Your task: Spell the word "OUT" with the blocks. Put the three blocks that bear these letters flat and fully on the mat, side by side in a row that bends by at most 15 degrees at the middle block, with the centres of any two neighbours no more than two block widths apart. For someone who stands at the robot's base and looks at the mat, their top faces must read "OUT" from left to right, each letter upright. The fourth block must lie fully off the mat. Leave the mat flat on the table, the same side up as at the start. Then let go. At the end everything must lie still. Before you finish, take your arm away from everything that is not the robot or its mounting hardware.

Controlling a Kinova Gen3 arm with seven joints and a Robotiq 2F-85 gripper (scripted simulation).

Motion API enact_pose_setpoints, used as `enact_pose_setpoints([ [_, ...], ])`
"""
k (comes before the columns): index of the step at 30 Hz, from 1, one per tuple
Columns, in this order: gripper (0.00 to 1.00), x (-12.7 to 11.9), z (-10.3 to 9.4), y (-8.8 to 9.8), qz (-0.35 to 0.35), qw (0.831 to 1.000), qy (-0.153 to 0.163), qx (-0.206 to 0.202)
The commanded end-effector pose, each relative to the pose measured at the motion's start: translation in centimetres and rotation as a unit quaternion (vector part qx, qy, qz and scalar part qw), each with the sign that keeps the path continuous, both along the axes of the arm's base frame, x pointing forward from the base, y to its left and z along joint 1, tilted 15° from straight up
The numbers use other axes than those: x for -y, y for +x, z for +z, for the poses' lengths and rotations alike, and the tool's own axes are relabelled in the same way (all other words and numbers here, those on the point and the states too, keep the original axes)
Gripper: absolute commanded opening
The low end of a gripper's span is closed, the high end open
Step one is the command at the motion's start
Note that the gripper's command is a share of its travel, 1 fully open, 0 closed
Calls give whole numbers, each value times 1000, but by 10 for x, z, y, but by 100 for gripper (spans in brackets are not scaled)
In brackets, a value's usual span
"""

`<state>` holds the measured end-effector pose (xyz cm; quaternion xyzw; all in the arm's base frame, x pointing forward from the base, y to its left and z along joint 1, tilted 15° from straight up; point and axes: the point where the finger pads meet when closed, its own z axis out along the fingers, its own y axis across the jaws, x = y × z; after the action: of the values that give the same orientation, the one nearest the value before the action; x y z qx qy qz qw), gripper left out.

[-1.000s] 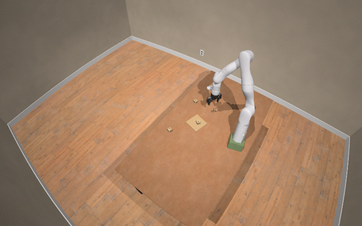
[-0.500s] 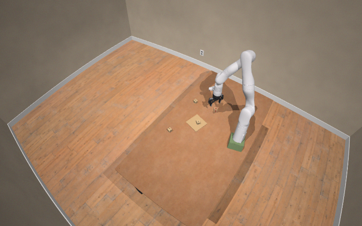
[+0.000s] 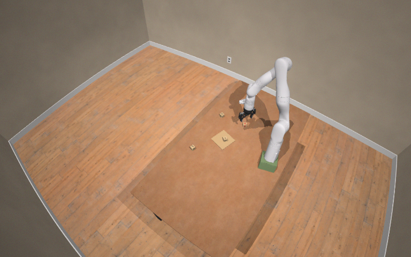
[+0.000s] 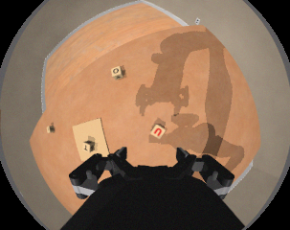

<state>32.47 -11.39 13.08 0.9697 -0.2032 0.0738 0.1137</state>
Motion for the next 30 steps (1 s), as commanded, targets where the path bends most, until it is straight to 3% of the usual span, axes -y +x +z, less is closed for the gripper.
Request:
enact_pose_setpoints([
  [1,100,1,0,-8,-1,1000,0,0],
  [9,100,1,0,-8,-1,1000,0,0],
  [10,100,1,0,-16,-1,1000,1,0],
  [30,100,2,-2,-31,-3,1000,1,-1],
])
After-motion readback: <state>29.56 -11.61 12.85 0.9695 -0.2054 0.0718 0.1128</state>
